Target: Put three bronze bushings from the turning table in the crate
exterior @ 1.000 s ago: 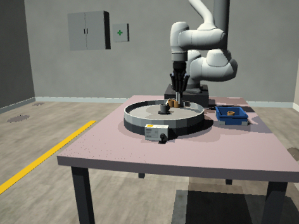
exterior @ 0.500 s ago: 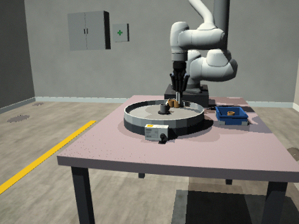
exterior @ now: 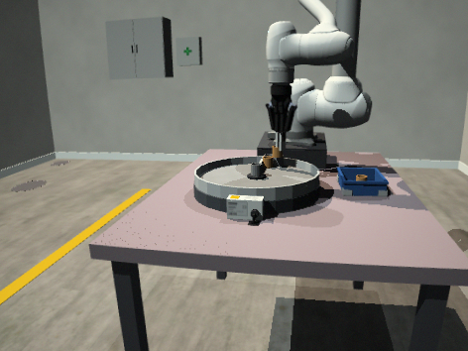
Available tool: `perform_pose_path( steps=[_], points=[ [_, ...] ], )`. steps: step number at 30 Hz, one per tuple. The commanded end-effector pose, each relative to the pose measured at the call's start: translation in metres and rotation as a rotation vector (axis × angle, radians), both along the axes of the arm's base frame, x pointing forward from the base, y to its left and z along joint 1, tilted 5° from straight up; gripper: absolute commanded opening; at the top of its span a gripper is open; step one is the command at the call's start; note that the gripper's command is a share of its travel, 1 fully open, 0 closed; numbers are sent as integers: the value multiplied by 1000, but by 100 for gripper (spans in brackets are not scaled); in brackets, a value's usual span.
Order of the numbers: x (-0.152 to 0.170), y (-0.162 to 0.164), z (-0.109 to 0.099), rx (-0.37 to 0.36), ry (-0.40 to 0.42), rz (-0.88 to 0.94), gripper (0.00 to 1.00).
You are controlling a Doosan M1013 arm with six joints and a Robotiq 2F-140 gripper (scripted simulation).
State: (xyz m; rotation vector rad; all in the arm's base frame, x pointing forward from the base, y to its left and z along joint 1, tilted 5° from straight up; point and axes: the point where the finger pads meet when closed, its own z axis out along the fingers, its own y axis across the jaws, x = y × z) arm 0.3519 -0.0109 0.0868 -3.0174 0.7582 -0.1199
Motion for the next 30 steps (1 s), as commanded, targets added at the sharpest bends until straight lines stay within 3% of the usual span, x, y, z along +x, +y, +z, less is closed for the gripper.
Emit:
perform_pose_path(
  steps=[1,8,30],
  points=[
    [-1,0,13,0,0,0,0],
    [-3,0,32,0,0,0,0],
    [-3,0,33,0,0,0,0]
  ],
)
